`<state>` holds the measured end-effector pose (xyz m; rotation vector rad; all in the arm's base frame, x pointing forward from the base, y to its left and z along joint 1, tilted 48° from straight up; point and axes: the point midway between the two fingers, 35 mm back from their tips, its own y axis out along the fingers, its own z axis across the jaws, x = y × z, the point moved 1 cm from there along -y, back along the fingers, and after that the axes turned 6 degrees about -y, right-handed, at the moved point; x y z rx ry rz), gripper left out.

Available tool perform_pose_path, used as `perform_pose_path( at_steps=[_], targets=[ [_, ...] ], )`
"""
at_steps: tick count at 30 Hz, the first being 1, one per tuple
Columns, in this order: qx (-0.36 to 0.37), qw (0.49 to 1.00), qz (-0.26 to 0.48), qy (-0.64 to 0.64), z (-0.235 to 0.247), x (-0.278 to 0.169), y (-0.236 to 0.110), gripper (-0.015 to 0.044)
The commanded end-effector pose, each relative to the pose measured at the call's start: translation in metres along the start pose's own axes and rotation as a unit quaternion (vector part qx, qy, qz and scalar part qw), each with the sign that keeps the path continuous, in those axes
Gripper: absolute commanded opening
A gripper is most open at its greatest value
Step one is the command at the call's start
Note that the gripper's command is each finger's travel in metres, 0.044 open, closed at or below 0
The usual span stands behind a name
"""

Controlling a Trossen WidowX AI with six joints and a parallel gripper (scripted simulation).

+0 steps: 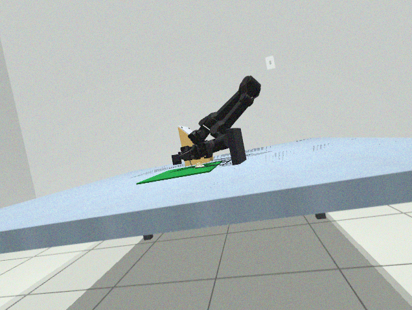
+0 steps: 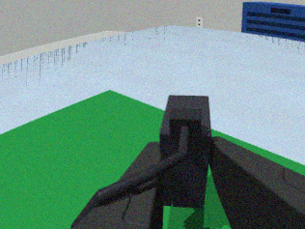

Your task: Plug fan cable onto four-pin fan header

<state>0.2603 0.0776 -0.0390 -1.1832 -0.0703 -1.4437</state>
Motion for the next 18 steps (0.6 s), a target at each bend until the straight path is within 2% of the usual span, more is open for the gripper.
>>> perform_pose_path(
  at_steps=[1, 18],
  targets=[
    [0.000, 1.000, -0.004, 0.003, 0.002, -0.003, 0.001, 0.0000],
    [0.000, 1.000, -0.004, 0.003, 0.003, -0.018, 0.002, 0.0000]
  ],
)
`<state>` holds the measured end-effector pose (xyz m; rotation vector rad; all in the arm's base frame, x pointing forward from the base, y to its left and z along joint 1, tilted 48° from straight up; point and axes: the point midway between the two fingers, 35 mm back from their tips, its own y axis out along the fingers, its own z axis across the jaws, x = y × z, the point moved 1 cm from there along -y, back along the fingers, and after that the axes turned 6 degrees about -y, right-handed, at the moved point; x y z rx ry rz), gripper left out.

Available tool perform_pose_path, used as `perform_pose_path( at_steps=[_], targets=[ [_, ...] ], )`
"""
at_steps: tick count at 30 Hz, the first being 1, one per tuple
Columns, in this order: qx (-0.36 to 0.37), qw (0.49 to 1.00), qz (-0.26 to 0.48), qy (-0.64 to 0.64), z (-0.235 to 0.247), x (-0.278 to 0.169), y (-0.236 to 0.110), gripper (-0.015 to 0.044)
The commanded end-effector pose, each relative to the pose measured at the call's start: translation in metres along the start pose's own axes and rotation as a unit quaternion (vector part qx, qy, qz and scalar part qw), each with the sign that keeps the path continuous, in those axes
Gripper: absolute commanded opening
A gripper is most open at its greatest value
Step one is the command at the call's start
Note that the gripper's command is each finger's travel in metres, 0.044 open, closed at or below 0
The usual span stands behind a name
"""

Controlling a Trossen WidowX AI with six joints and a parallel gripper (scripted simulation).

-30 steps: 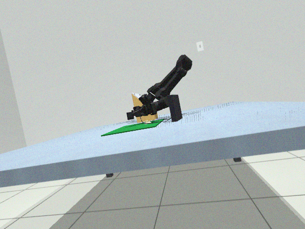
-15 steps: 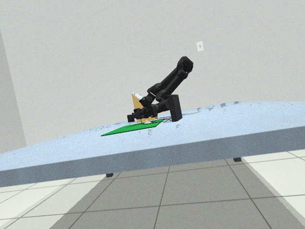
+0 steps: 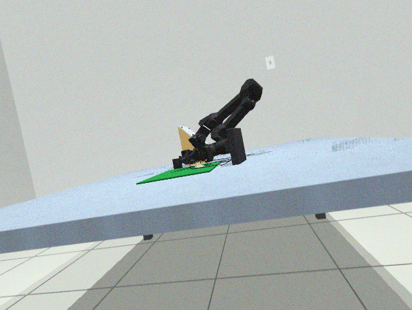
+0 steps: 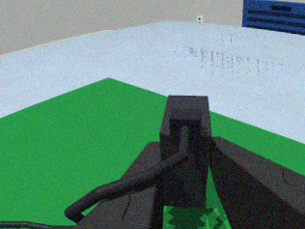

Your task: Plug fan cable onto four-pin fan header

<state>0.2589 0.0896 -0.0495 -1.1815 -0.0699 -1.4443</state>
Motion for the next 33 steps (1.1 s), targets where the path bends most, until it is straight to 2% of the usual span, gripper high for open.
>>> perform_pose_path(
  at_steps=[1, 33],
  targets=[
    [-0.001, 1.000, -0.004, 0.002, 0.0011, -0.0031, 0.0011, 0.0000],
    [0.000, 1.000, 0.000, 0.000, 0.0007, -0.0070, 0.0006, 0.0000]
  ],
)
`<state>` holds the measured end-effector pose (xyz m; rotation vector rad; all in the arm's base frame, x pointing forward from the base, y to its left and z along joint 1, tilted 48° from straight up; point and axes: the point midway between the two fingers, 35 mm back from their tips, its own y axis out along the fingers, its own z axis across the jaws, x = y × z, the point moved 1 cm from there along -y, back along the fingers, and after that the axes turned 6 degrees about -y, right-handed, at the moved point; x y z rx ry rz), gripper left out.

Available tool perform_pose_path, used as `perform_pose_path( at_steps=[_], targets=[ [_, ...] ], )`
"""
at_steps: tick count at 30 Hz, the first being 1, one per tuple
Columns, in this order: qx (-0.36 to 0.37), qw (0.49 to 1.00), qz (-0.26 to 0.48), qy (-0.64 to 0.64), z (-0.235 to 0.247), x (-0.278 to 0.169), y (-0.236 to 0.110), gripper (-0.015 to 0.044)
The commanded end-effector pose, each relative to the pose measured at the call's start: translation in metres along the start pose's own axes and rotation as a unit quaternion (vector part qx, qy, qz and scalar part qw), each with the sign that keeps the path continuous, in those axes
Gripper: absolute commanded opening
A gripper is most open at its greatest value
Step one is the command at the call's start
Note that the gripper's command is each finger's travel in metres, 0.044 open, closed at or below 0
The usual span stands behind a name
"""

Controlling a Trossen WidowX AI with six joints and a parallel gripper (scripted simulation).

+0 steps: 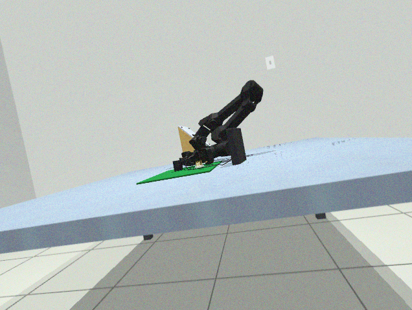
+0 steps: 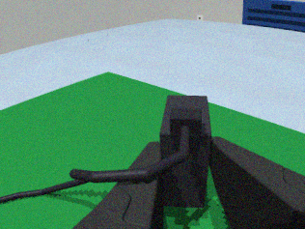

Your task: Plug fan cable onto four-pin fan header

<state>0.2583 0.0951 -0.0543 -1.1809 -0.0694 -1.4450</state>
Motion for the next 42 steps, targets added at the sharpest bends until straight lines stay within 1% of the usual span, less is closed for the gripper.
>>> perform_pose_path(
  at_steps=[1, 20, 25, 26, 42],
  targets=[
    [0.000, 1.000, 0.000, 0.000, -0.0002, 0.0003, -0.0001, 0.0000],
    [0.000, 1.000, 0.000, 0.000, -0.0002, 0.0003, -0.0001, 0.0000],
    [0.000, 1.000, 0.000, 0.000, 0.0000, 0.0000, 0.0000, 0.0131],
    [0.000, 1.000, 0.000, 0.000, 0.0000, 0.0000, 0.0000, 0.0140],
    [0.000, 1.000, 0.000, 0.000, 0.0000, 0.0000, 0.0000, 0.0140]
  ],
)
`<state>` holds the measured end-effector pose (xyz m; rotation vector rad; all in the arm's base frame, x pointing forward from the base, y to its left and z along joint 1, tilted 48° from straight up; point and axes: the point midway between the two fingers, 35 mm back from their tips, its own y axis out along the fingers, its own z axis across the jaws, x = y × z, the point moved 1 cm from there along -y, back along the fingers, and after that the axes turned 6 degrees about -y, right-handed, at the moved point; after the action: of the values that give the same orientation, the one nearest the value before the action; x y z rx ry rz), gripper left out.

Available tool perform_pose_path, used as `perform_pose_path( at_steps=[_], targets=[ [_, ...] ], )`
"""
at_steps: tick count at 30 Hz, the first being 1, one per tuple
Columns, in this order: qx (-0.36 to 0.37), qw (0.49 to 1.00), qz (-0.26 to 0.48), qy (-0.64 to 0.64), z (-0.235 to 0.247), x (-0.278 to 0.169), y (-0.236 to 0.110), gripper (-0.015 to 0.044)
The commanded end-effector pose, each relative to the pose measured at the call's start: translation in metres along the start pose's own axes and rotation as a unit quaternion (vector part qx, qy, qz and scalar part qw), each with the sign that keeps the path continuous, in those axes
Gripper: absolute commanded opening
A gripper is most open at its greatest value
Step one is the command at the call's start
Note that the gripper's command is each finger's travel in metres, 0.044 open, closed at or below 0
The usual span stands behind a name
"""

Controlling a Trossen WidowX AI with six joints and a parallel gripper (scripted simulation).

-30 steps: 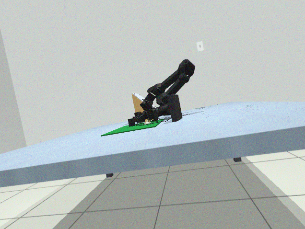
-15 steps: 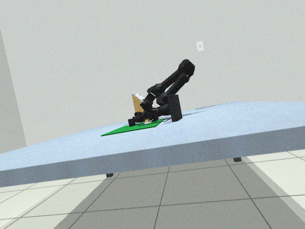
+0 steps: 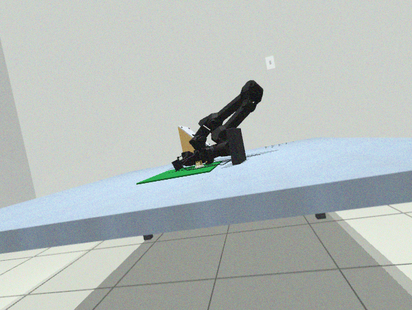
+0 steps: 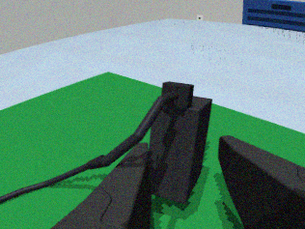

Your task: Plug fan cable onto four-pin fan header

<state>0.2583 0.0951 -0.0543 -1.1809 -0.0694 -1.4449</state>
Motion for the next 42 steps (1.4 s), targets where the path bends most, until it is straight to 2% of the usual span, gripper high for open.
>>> perform_pose_path(
  at_steps=[1, 10, 42],
  targets=[
    [0.000, 1.000, 0.000, 0.000, 0.000, 0.000, 0.000, 0.0140],
    [0.000, 1.000, 0.000, 0.000, 0.001, 0.001, -0.002, 0.0140],
    [0.000, 1.000, 0.001, 0.001, -0.003, 0.048, -0.091, 0.0140]
  ],
)
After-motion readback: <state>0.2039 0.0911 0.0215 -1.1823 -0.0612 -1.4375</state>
